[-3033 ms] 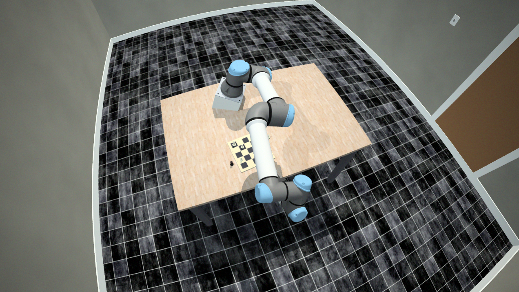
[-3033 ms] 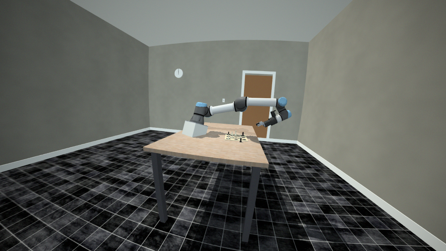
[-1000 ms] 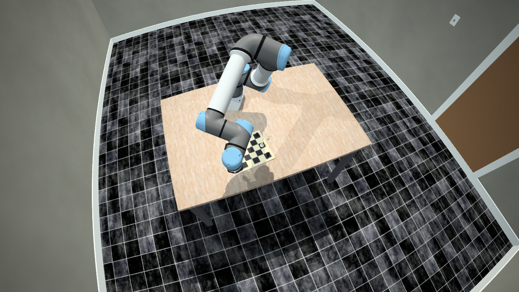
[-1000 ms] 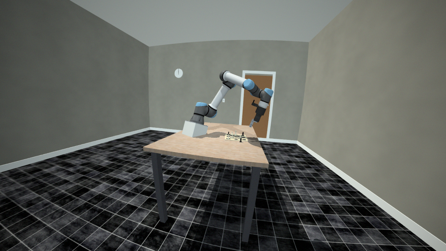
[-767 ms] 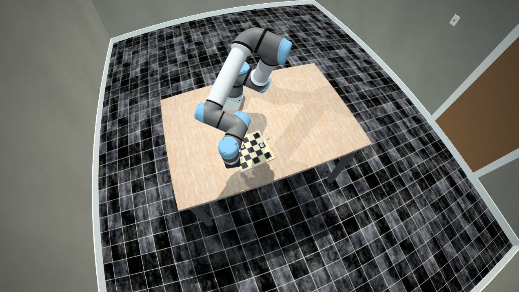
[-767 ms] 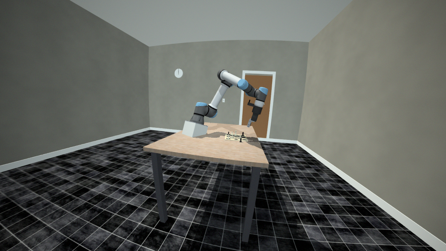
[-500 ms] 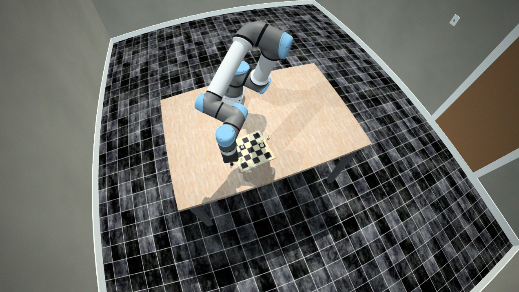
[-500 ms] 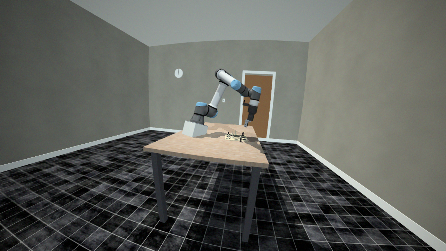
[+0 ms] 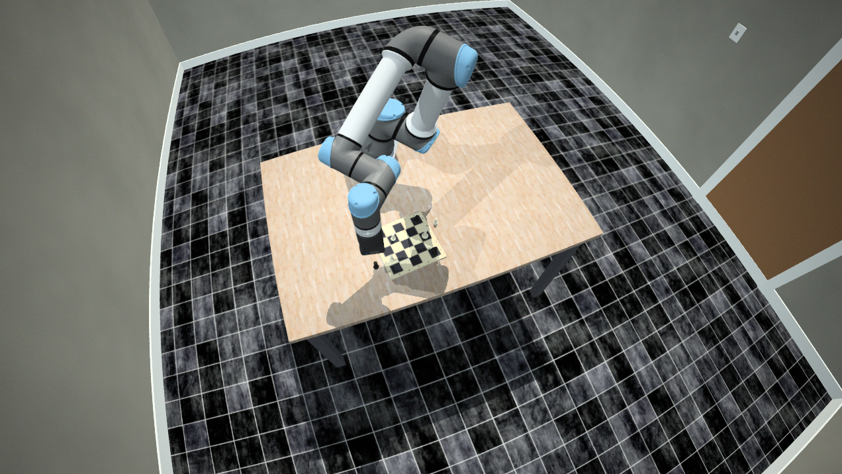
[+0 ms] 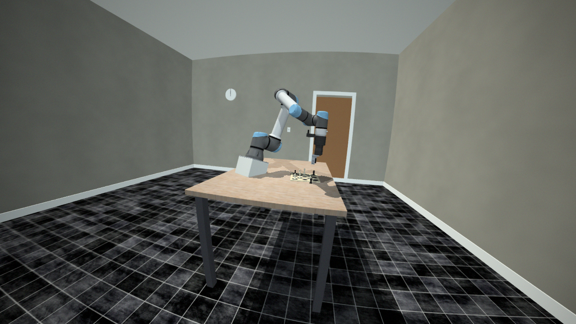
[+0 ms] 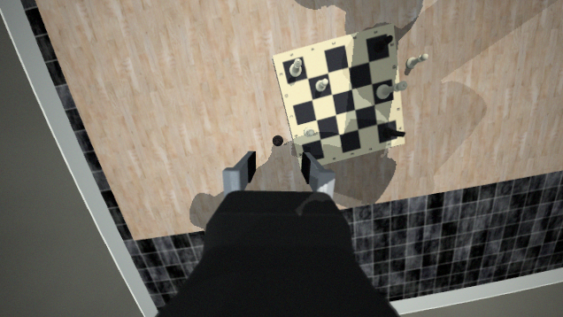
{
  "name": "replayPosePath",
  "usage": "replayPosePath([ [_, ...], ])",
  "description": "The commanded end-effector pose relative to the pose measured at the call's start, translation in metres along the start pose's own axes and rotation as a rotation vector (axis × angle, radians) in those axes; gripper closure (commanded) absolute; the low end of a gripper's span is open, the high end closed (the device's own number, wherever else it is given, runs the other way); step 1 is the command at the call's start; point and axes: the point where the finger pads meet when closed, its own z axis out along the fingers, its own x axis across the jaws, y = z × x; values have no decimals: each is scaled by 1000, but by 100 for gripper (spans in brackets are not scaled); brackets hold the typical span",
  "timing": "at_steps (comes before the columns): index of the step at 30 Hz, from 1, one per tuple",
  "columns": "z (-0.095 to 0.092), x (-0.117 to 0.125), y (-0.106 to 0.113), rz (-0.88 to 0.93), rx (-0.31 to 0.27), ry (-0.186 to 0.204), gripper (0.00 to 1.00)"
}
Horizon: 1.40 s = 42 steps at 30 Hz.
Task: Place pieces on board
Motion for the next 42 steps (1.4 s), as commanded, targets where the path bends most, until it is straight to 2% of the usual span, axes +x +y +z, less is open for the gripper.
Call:
replayPosePath([
  [1, 0, -1, -5, 1, -22, -3, 0],
  [30, 1, -1, -8, 5, -32, -5, 0],
  [42, 5, 0, -9, 117, -32, -3, 0],
])
